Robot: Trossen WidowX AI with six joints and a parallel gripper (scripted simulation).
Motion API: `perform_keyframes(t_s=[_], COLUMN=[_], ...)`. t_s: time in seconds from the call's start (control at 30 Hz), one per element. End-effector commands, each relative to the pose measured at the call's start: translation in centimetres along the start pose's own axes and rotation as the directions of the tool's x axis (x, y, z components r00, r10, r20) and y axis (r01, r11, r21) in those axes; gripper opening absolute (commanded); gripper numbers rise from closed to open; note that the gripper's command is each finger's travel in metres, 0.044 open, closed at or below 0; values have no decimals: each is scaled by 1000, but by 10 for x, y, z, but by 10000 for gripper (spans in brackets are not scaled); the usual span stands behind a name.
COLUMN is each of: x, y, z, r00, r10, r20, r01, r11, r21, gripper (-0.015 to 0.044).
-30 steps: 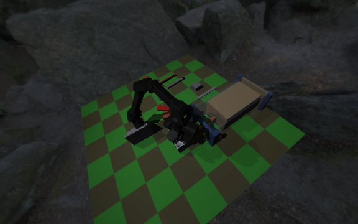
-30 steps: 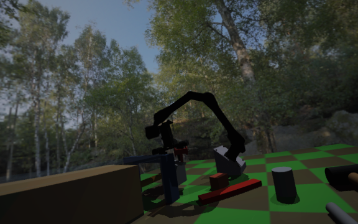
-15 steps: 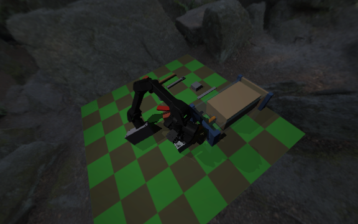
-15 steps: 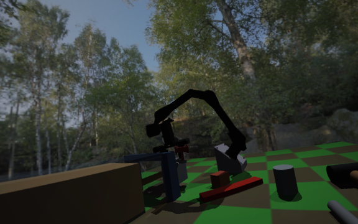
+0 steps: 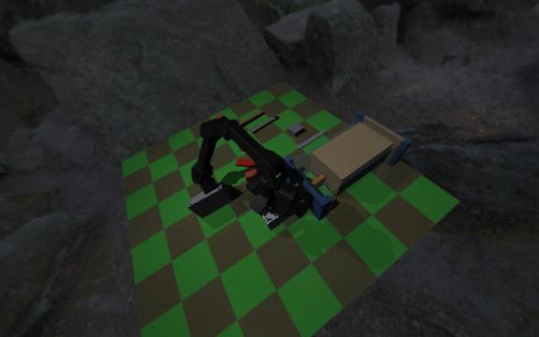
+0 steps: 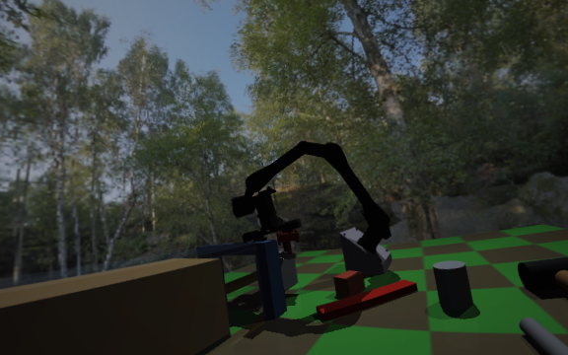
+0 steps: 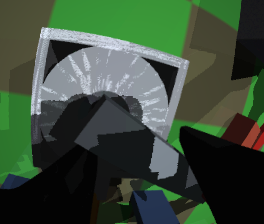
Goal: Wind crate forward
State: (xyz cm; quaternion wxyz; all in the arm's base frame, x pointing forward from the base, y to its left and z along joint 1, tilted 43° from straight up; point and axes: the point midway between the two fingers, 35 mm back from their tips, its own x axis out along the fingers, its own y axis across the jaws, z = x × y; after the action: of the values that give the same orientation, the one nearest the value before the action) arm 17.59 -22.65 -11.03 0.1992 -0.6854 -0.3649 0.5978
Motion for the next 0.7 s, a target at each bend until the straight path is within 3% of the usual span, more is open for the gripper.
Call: perform_keyframes(t_s=[0.0, 0.67], x=[3, 3], y=[5, 6], z=[-2, -2], r00=[999, 998], r10=[6, 7], r20=[-47, -59], r01=[2, 9], r11=[986, 965], r21=[170, 260], gripper=[0, 0])
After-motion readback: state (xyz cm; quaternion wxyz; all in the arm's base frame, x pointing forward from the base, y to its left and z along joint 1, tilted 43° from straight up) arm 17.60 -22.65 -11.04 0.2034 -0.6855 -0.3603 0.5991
